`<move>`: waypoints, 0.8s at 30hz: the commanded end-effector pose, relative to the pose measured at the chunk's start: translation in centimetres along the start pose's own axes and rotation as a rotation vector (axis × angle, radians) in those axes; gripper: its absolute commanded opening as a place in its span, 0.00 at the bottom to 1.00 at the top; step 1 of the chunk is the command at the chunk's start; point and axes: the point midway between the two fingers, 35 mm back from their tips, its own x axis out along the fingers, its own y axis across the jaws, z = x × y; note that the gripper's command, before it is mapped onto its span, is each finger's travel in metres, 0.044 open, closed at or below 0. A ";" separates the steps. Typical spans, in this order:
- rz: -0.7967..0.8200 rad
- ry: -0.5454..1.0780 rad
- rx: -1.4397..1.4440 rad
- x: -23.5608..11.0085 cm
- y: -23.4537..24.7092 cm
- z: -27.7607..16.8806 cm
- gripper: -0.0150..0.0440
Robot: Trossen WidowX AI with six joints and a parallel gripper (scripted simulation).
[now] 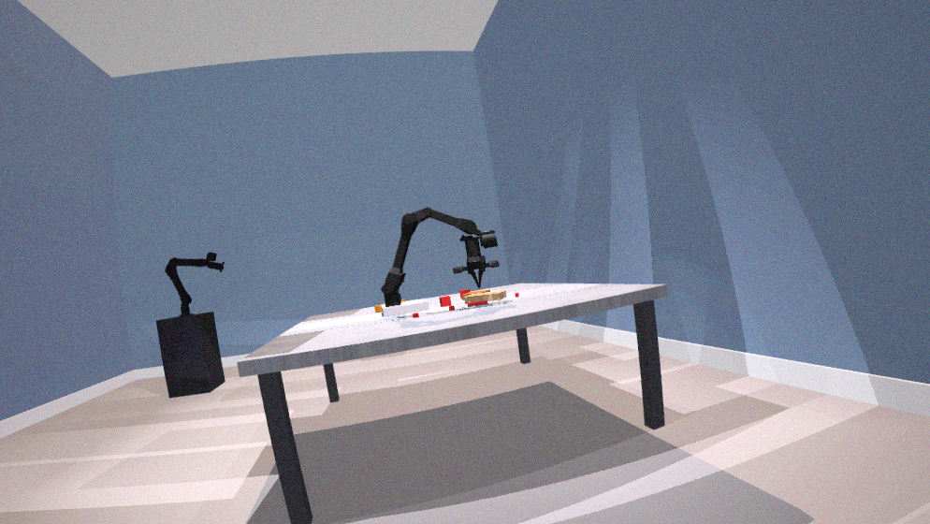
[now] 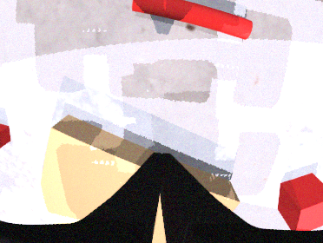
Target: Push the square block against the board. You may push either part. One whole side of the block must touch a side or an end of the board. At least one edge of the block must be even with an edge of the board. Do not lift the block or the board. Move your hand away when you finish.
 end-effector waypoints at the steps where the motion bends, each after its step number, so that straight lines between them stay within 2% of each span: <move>1: -0.002 -0.006 -0.105 0.0 0.6 -1.6 0.25; 24: 0.003 -0.009 -0.846 0.0 2.7 -11.5 0.25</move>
